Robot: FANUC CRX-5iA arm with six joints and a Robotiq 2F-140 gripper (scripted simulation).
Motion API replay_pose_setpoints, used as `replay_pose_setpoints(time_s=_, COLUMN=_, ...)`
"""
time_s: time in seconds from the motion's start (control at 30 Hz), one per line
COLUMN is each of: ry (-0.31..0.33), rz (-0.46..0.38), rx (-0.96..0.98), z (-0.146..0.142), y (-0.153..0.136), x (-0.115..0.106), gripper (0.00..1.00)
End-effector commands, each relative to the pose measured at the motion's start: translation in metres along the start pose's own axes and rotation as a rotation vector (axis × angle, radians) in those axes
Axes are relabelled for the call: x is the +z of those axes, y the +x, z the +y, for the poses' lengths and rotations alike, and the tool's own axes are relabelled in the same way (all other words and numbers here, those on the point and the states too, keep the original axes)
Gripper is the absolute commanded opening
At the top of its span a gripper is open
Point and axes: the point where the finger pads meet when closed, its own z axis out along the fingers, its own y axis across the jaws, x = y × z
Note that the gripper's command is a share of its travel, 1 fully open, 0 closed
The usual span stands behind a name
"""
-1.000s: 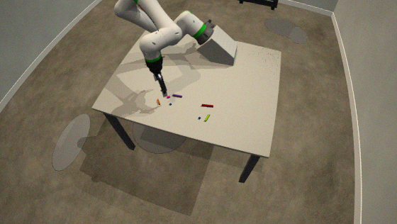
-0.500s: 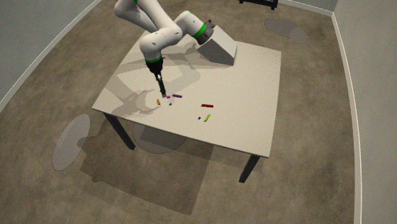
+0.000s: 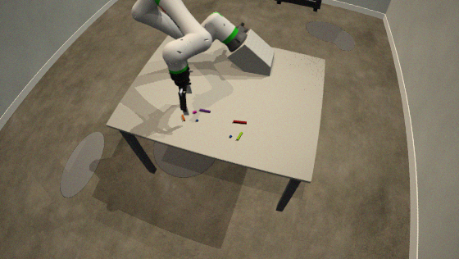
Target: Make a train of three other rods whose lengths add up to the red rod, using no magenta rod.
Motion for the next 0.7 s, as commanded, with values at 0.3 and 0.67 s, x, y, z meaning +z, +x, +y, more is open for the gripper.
replay_pose_setpoints(time_s=0.3, ry=0.004, rz=0.010, rx=0.400, z=-0.011, y=-0.010, x=0.000, gripper=1.00)
replay_pose_setpoints(time_s=0.67, ry=0.006, rz=0.010, rx=0.688, z=-0.018, y=-0.018, x=0.000, gripper=1.00)
